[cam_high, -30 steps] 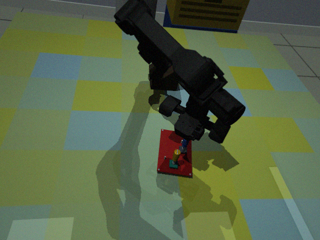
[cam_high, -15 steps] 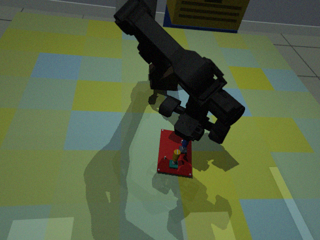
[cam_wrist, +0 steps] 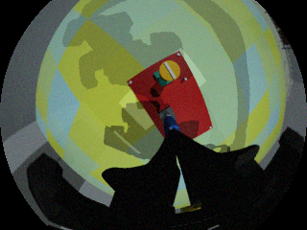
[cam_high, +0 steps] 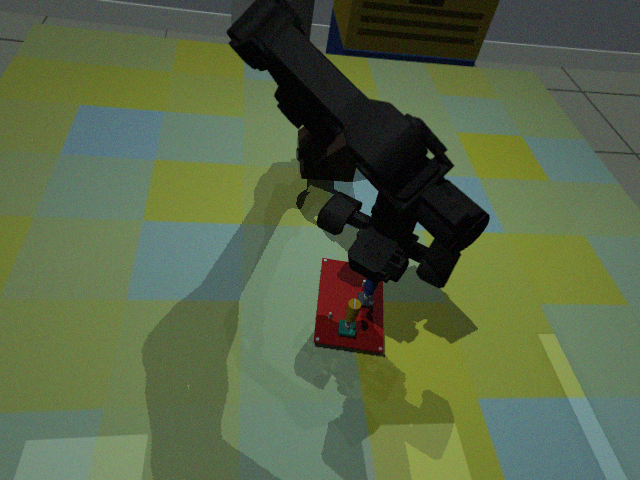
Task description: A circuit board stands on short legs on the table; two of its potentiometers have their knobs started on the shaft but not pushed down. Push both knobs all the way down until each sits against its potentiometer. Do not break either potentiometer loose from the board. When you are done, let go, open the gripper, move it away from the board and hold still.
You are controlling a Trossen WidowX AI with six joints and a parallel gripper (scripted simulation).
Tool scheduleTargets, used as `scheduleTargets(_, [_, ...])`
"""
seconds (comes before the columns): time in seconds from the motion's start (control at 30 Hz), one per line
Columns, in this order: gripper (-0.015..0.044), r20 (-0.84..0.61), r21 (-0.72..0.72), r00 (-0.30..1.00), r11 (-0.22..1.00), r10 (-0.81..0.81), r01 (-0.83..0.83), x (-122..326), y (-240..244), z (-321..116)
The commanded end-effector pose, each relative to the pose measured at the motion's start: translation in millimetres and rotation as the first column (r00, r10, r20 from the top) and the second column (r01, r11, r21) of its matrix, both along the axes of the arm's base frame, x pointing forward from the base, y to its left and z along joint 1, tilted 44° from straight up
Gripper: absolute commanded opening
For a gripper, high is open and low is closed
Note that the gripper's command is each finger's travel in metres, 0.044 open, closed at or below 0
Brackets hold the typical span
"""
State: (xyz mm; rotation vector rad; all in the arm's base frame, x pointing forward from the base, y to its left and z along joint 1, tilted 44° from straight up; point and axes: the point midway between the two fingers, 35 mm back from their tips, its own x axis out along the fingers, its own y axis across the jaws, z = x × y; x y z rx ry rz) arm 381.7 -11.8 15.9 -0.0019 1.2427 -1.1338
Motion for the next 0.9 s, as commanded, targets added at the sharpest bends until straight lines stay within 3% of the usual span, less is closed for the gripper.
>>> scheduleTargets(0.0, [0.0, 0.002, -0.005, 1.0, 1.0, 0.002, -0.002, 0.5, -2.5, -1.2])
scheduleTargets(0.87, [0.0, 0.002, -0.005, 1.0, 1.0, 0.002, -0.002, -0.2, -6.8, -5.8])
